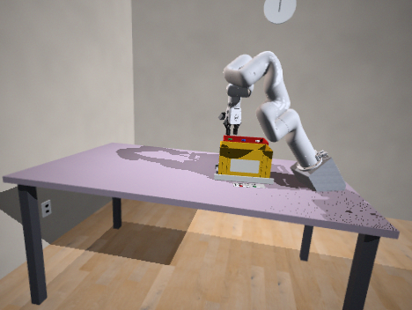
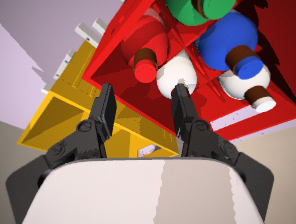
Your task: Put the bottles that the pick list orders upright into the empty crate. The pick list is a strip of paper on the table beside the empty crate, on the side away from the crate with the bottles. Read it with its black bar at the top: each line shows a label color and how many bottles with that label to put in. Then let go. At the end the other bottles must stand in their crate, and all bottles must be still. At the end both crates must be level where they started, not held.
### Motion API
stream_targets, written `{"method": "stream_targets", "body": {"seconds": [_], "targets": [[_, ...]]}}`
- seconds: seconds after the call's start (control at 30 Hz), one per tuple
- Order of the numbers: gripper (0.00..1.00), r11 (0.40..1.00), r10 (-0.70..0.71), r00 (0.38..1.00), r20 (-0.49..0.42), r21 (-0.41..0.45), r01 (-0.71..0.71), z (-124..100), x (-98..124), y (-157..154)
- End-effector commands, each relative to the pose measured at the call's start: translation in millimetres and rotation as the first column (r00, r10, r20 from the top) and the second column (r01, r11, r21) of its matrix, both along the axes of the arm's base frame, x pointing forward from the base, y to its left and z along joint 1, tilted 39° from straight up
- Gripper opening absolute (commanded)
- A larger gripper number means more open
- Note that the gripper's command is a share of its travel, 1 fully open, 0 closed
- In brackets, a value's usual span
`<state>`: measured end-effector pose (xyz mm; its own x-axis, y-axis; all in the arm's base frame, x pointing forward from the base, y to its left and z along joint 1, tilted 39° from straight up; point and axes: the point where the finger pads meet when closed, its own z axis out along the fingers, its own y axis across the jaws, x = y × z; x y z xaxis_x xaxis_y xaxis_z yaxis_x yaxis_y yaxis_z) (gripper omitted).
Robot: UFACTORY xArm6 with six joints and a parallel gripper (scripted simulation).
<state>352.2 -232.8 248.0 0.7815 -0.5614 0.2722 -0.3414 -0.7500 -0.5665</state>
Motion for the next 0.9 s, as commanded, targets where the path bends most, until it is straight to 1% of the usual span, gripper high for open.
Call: {"method": "stream_targets", "body": {"seconds": [0.0,0.87], "targets": [[0.65,1.0,-0.001,1.0,0.002,-0.003,0.001,-5,4,2],[0.65,1.0,-0.001,1.0,0.002,-0.002,0.001,-28,20,12]]}}
